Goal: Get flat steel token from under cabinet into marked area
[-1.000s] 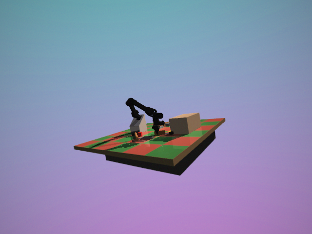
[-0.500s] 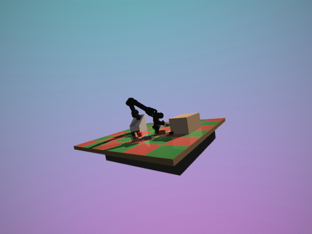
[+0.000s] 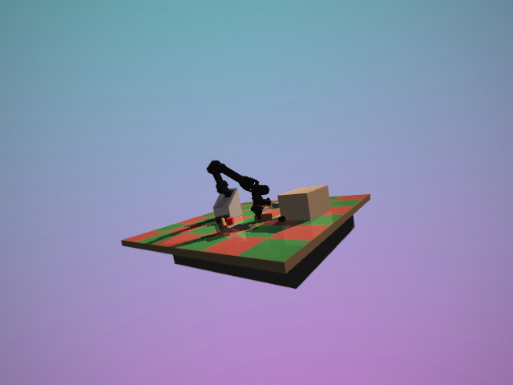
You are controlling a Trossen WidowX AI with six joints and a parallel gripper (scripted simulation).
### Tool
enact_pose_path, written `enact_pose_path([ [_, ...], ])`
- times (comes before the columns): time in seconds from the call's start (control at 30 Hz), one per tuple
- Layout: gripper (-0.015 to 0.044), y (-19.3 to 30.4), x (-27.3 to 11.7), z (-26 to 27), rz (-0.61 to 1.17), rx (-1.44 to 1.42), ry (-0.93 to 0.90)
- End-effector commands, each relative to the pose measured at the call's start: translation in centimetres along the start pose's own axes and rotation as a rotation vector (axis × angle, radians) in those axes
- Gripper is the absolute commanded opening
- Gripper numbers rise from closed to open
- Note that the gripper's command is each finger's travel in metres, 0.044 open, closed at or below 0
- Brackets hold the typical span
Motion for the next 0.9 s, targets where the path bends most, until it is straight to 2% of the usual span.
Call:
enact_pose_path([
  [0.0,0.0,0.0,0.1,0.9,-0.007,-0.006,-0.015],
  [0.87,0.0,-0.1,0.1,2.7,-0.007,-0.007,-0.016],
])
Point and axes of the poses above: the point midway between the two fingers, 35 mm back from their tips, its own x axis out along the fingers, its own z axis across the jaws, y = z × x, the point moved 3 cm from there along -x, back along the fingers, and after that the axes turned 3 degrees about -x, right-handed, at the moved point
